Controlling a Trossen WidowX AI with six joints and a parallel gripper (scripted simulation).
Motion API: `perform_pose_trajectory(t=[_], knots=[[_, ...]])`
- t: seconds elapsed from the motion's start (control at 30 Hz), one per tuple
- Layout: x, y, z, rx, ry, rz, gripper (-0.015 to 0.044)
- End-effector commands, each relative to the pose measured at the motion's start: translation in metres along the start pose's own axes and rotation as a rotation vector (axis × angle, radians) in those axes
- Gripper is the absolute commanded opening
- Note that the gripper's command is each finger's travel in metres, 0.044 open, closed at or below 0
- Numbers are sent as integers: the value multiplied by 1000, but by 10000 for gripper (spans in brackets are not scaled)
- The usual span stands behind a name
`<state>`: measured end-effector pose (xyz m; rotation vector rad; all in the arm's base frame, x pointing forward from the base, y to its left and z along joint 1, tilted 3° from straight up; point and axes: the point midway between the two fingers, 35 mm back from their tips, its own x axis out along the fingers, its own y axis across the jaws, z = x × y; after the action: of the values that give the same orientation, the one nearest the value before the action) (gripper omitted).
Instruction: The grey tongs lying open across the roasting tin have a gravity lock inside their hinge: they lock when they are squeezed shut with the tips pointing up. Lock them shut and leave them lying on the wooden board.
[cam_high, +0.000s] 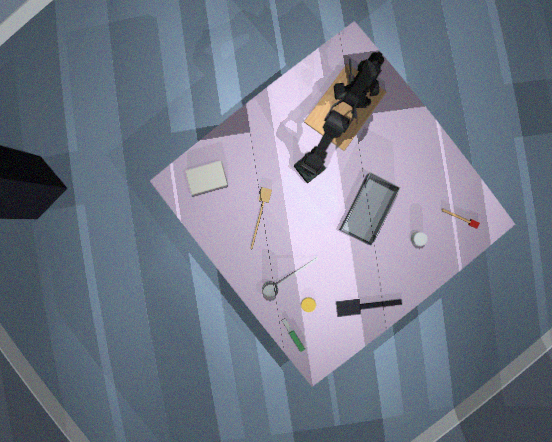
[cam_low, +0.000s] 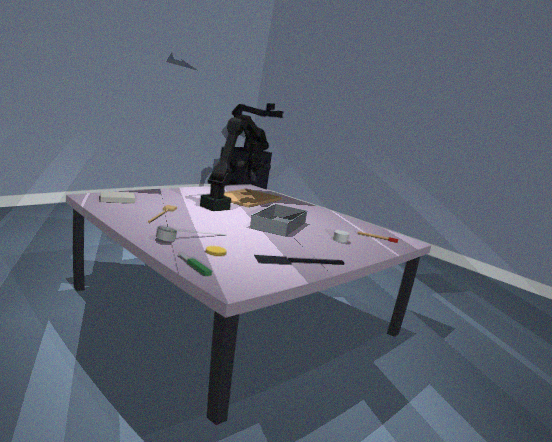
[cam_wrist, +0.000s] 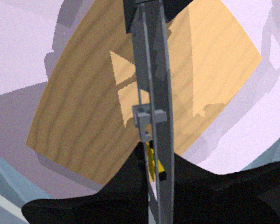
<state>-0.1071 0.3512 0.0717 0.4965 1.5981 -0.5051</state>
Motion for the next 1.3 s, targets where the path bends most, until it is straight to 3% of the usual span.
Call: perform_pose_trajectory(t=[0.0, 1.27], knots=[[0, 3, 0, 40, 108, -17, -150], [-43, 5, 22, 22, 1010, -19, -150]])
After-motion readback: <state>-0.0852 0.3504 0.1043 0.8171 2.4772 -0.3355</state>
